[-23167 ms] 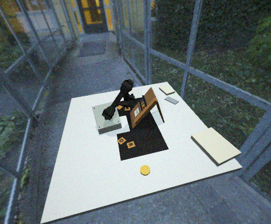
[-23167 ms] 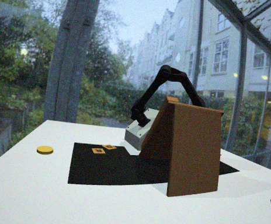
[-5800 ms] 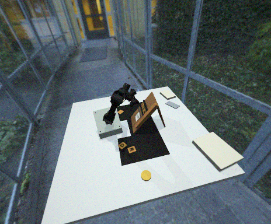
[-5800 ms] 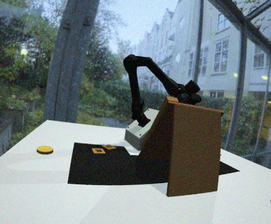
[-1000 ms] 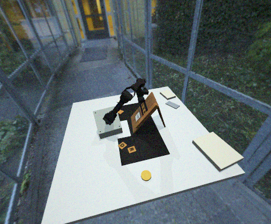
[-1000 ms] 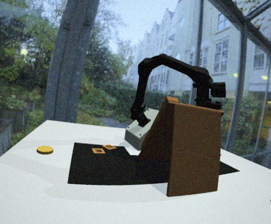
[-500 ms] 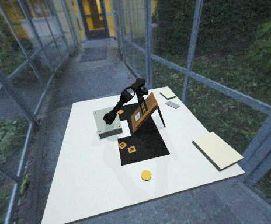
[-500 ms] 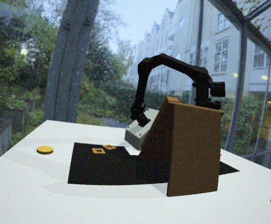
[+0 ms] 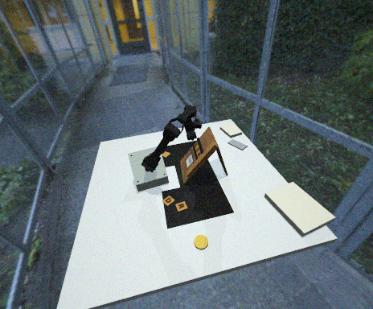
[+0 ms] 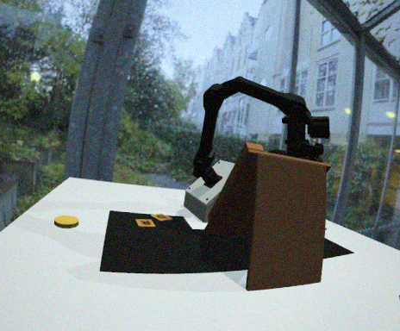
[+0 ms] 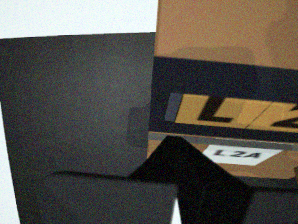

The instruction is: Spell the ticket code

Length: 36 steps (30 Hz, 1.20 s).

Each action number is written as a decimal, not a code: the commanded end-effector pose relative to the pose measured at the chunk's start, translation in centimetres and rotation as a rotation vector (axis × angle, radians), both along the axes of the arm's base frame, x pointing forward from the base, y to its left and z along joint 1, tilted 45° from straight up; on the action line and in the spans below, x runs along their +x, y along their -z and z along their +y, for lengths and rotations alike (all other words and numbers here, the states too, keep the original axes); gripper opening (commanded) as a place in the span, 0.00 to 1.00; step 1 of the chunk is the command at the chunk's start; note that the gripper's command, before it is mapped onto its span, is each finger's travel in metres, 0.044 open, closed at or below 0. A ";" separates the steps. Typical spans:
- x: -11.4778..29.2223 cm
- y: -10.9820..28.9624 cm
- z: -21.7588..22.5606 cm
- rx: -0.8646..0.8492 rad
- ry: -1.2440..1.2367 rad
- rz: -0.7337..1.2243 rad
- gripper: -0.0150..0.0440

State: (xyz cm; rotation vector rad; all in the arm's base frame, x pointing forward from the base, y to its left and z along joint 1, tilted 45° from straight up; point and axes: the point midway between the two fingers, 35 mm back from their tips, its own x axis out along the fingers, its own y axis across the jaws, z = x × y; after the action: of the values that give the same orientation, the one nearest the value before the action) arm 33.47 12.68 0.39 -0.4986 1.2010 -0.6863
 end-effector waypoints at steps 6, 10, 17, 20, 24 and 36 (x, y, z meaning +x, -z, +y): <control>-1.6 -1.8 0.8 -0.031 -0.046 -0.044 0.43; -5.7 -6.1 1.8 -0.102 -0.179 -0.177 0.61; -12.0 -12.2 1.6 -0.151 -0.448 -0.442 0.92; -12.5 -12.6 1.5 -0.150 -0.473 -0.466 1.00; -12.5 -12.6 1.5 -0.150 -0.473 -0.466 1.00; -12.5 -12.6 1.5 -0.150 -0.473 -0.466 1.00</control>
State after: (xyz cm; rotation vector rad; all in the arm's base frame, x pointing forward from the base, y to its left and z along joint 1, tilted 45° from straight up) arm 21.02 14.29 12.99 -0.6719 0.5681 -0.4478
